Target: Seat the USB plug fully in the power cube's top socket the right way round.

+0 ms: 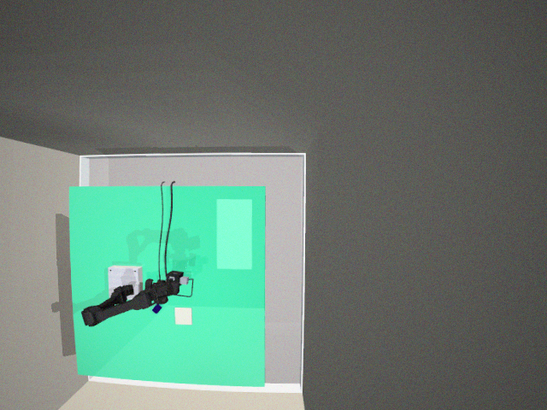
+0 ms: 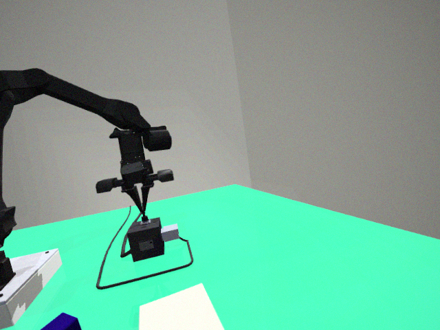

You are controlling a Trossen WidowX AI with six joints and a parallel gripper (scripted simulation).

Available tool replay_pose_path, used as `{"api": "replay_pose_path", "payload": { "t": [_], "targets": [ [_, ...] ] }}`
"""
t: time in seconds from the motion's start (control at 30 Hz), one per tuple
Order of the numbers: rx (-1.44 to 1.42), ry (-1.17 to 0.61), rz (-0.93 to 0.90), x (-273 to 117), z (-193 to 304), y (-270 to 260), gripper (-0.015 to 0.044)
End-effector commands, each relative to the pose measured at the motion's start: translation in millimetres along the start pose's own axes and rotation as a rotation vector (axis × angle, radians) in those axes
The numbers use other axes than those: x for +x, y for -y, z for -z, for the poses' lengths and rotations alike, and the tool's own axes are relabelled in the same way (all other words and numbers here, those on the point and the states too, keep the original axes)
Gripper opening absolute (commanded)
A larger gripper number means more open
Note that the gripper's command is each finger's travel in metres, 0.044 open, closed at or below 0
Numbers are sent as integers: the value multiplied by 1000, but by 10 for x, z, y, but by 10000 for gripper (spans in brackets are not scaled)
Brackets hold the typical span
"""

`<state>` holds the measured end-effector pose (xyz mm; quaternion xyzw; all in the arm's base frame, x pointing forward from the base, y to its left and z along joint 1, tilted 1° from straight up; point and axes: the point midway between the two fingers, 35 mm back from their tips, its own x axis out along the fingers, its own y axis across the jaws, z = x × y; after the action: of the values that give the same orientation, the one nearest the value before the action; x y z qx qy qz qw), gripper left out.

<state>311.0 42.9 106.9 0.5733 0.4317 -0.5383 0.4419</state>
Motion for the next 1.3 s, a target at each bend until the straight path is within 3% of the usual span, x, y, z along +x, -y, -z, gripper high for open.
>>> {"api": "replay_pose_path", "payload": {
  "t": [0.0,1.27],
  "targets": [
    [0,0,1,0,0,1,0],
    [0,0,0,-177,1,-1,0]
  ]
}}
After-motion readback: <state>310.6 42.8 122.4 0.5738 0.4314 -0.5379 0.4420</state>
